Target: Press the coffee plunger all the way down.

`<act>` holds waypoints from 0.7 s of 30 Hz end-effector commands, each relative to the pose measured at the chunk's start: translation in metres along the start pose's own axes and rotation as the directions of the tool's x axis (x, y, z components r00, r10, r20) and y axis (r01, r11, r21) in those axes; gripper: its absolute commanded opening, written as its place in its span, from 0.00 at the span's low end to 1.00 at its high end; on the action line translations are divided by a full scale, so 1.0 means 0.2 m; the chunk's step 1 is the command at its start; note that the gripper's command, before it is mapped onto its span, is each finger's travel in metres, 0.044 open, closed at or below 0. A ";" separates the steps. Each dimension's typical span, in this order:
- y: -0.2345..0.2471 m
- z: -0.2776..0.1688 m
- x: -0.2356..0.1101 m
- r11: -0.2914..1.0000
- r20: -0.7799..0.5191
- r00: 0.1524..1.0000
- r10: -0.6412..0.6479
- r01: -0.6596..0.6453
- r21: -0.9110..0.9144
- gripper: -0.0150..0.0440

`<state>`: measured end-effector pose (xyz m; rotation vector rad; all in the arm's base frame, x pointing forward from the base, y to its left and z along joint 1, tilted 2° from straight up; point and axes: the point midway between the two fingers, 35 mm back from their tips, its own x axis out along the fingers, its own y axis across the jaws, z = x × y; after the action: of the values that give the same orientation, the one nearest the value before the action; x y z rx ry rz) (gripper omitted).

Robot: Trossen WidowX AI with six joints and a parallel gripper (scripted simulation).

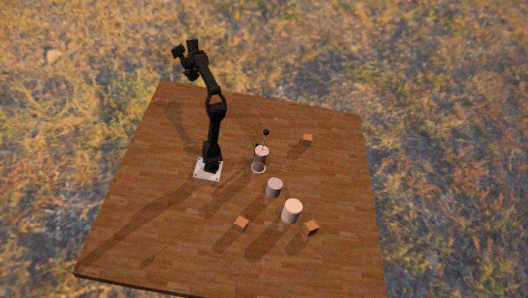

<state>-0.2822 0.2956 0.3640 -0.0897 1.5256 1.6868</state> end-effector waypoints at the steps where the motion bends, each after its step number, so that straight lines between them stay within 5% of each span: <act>1: -0.01 0.01 -0.01 1.000 0.006 1.000 -0.002 0.002 0.000 0.98; 11: -0.30 0.45 -0.34 0.995 0.264 0.960 -0.091 0.096 -0.007 1.00; 21: -0.79 0.75 -0.95 0.947 0.562 0.773 -0.294 0.316 0.061 1.00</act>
<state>-0.0339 0.3246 0.3844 0.1259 1.0473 1.3936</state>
